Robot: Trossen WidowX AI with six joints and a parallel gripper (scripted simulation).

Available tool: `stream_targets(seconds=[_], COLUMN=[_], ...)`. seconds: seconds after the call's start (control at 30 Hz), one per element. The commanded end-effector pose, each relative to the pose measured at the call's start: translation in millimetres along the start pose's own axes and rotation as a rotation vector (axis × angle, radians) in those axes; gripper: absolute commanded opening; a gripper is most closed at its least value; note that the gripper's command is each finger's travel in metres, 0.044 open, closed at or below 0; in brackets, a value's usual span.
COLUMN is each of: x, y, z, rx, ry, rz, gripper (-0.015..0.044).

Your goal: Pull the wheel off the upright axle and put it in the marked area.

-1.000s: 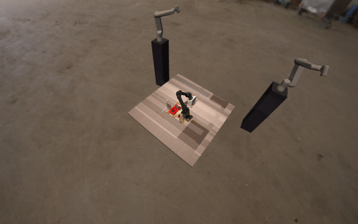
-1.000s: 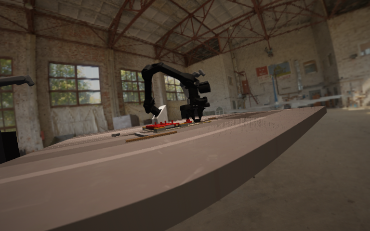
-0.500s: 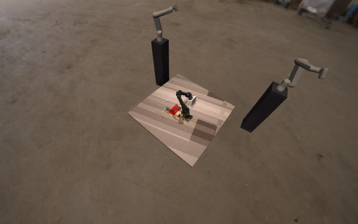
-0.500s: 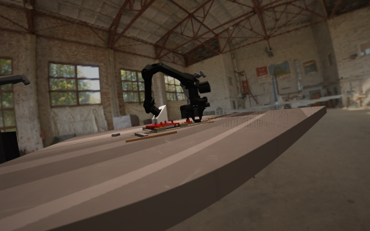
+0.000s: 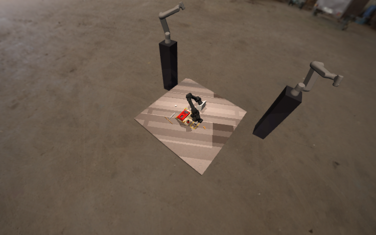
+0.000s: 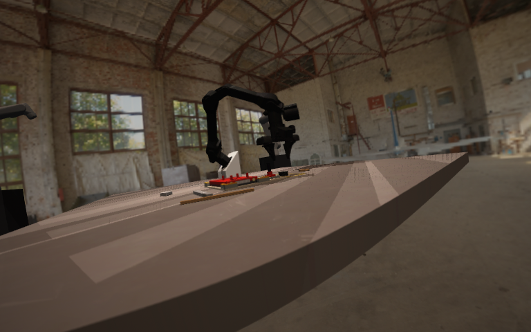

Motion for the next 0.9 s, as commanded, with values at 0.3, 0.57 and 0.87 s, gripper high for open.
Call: stream_targets(seconds=[0.3,0.57,0.87], x=[-37,-37,-37], y=[50,50,50], z=[-80,-80,-80], rx=[0.018,0.018,0.018], ry=[0.01,0.01,0.01], rz=[-0.007,-0.007,-0.007], gripper=[0.044,0.044,0.044])
Point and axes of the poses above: the point midway between the two fingers, 35 mm back from their tips, its own y axis back along the fingers, its own x axis across the jaws, z = x × y, the point moved 3 cm from there along y, back along the fingers, and after that the axes turned 2 degrees about -y, right-handed, at the moved point
